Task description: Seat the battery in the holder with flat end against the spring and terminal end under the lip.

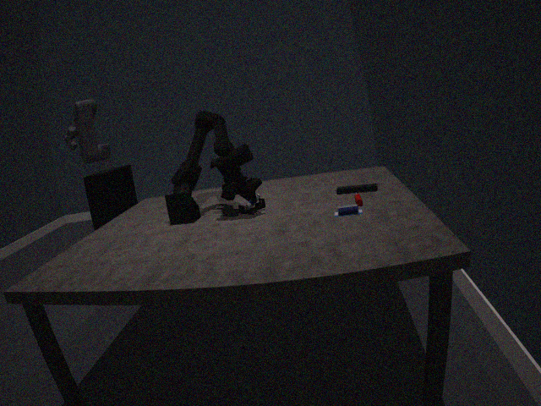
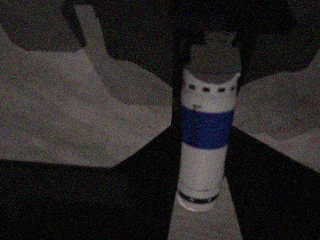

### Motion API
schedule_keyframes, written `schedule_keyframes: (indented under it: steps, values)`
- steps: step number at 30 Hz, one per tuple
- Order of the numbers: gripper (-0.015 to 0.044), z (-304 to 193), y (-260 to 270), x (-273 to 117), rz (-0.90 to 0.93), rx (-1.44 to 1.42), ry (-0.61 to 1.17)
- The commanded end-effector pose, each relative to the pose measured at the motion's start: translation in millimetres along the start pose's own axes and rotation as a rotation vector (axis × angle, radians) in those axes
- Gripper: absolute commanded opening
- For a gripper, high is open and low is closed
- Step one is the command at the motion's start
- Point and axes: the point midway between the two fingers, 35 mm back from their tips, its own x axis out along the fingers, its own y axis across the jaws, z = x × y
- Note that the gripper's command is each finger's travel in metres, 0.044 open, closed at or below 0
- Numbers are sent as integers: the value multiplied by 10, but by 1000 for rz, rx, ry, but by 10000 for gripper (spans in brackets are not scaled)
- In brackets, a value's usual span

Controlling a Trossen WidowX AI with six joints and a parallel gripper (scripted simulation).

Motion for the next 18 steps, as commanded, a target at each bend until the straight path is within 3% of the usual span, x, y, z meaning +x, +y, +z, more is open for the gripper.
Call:
schedule_keyframes:
  steps: [1,18]
  values:
    - [68,71,-8,-14,3,12,0]
    - [68,174,-14,-71,24,12,-3]
